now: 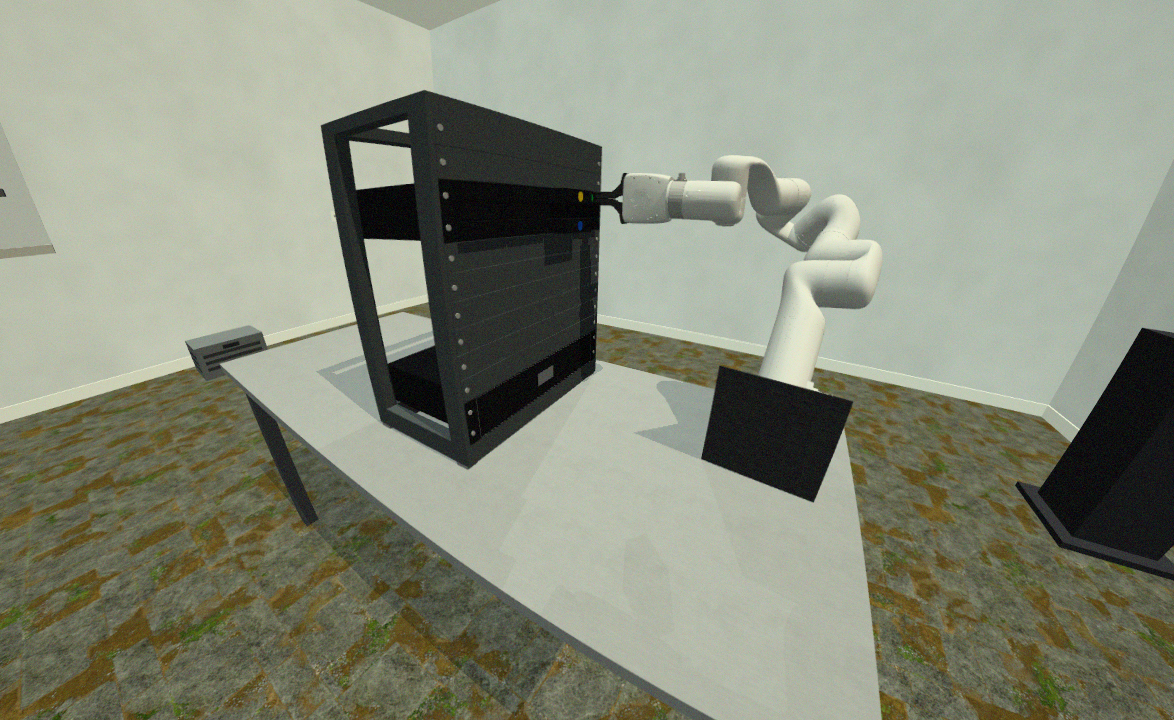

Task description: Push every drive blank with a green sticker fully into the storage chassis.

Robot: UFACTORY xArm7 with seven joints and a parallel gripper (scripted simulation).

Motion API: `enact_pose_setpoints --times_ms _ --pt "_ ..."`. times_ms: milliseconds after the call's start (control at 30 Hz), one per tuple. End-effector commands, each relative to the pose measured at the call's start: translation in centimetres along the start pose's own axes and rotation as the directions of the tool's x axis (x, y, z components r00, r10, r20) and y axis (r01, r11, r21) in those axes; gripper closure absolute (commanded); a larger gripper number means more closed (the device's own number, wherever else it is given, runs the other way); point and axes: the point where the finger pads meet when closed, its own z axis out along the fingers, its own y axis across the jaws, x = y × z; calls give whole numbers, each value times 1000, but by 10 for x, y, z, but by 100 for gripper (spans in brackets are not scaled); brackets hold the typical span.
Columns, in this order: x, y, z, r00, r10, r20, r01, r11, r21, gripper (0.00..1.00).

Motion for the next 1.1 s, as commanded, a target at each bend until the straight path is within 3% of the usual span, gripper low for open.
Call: enact_pose_setpoints --times_ms 0,1067 --pt "0 -2 2 1000 0 0 0 1000 3 100" --pt "0 -2 13 1000 0 0 0 1000 3 100"
